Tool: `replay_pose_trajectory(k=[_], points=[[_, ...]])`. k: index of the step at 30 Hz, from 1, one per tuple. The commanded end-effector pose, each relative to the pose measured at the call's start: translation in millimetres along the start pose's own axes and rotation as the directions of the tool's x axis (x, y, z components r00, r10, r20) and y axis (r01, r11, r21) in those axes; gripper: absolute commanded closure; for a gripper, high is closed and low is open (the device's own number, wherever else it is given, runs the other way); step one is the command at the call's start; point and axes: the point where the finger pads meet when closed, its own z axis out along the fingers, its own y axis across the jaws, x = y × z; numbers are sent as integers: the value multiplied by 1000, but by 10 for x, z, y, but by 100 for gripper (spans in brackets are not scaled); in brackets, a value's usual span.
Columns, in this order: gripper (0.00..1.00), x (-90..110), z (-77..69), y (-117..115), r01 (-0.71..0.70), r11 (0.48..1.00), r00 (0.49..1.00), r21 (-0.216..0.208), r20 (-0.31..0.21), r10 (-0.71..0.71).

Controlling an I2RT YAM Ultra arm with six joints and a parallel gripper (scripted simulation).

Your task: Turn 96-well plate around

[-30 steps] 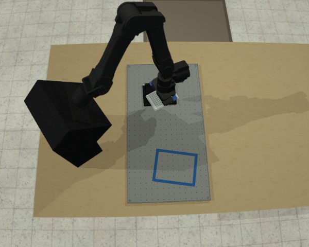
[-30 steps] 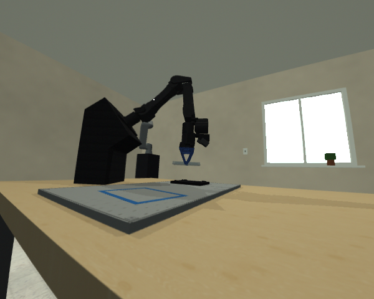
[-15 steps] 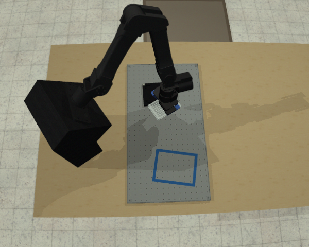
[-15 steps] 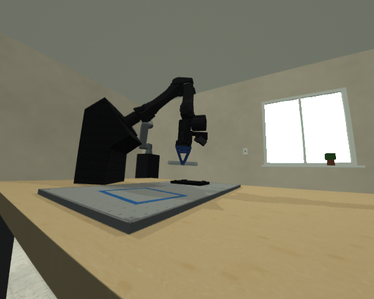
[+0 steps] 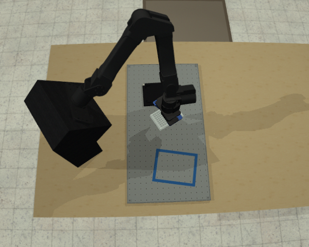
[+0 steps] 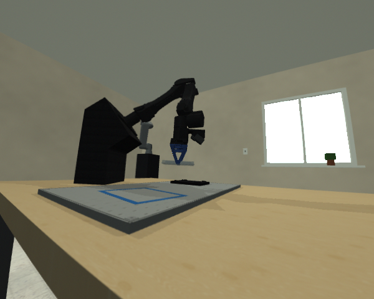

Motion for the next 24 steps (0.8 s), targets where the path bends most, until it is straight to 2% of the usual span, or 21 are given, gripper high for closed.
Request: replay_pose_trajectory(k=[1, 24], points=[[100, -24, -17, -30, 21, 1000, 1000, -11, 17, -20], [100, 247, 17, -681, 21, 1000, 1000, -10, 16, -20]])
